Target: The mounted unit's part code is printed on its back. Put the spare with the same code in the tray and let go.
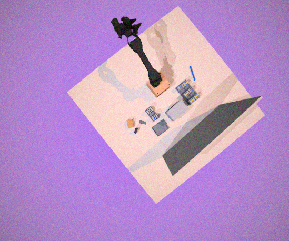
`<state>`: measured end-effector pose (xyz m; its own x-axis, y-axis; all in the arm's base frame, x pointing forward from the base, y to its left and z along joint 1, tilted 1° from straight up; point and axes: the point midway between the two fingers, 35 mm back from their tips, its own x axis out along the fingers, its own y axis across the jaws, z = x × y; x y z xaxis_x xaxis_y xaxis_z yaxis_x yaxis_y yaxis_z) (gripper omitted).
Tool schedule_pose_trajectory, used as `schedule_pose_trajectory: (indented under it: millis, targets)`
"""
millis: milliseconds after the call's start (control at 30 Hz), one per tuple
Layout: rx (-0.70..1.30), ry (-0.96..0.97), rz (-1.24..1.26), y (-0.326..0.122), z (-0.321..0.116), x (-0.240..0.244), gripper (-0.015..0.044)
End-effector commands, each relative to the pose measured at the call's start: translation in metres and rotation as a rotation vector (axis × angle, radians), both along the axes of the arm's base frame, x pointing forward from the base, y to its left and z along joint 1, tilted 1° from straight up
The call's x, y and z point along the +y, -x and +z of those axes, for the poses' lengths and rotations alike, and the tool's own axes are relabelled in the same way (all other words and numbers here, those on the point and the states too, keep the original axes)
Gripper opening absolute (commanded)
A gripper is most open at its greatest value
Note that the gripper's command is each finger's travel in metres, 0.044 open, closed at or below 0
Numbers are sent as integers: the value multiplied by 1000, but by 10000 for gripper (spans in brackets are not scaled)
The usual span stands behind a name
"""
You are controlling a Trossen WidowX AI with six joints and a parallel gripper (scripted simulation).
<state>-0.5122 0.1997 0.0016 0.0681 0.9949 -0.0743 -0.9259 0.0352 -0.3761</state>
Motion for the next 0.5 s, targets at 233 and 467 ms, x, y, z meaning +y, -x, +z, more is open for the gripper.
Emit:
schedule_pose_trajectory:
  millis: [233,467]
  targets:
    - [7,25,8,0,-6,0,440]
    - [-22,165,-116,-41,-11,83,440]
